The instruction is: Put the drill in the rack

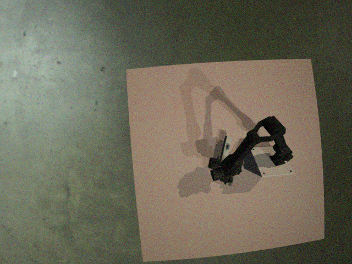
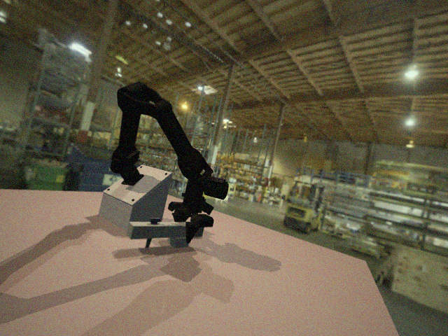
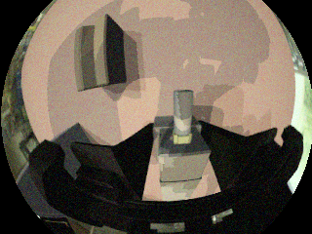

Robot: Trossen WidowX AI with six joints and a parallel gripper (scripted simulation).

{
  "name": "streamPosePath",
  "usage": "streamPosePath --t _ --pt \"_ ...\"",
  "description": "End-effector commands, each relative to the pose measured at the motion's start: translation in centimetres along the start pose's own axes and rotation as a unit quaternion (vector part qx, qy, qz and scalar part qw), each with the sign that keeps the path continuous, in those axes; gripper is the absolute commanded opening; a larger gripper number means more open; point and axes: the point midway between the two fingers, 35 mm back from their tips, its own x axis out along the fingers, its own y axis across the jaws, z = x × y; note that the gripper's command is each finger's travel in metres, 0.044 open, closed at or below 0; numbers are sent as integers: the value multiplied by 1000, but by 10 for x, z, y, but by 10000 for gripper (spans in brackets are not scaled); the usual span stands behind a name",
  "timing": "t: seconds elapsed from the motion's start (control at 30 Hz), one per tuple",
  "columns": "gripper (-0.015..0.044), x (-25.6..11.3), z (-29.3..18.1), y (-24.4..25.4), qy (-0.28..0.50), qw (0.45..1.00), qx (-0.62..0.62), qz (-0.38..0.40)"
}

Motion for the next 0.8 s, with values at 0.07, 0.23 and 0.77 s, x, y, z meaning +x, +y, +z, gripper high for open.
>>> streamPosePath --t 0.07,0.23,0.77 --pt "0 0 0 0 0 1000 1 -1" --pt "0 0 0 0 0 1000 1 -1" --pt "0 0 0 0 0 1000 1 -1"
